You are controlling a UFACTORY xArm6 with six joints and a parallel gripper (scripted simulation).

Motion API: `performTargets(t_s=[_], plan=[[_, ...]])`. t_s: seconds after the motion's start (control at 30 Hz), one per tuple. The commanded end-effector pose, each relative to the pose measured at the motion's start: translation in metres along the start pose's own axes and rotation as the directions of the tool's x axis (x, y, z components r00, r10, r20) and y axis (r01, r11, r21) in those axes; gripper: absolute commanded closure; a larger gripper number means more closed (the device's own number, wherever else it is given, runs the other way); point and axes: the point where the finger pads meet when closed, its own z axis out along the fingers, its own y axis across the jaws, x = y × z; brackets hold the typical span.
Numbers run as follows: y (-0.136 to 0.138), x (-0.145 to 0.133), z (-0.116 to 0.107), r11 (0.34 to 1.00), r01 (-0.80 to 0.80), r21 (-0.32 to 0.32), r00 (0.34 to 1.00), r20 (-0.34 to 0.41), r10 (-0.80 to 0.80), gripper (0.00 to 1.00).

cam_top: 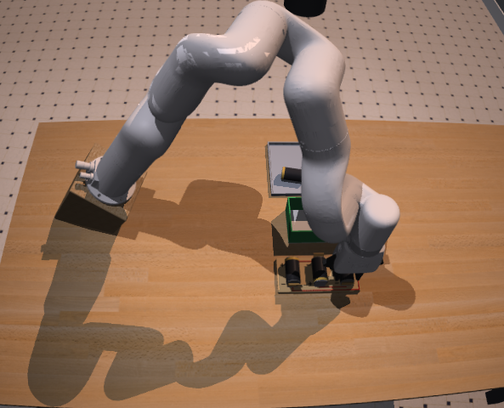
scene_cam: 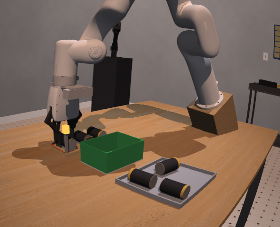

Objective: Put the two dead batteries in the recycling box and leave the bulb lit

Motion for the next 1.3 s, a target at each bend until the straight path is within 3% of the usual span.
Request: performTargets(t_s=[0.0, 0.47, 0.77, 1.27], plan=[[0.001, 0.0, -0.001, 1.0, 0.0, -0.004, 1.0, 0.001, 0.0, 0.49], [0.001, 0.0, -0.002, 1.0, 0.0, -0.004, 1.0, 0.001, 0.0, 0.49], [0.001, 0.0, -0.015, 1.0, 0.0, -0.004, 1.0, 0.001, 0.0, 0.49], [0.001, 0.0, -0.083, 1.0, 0.0, -0.004, 1.0, 0.001, 0.0, 0.49]])
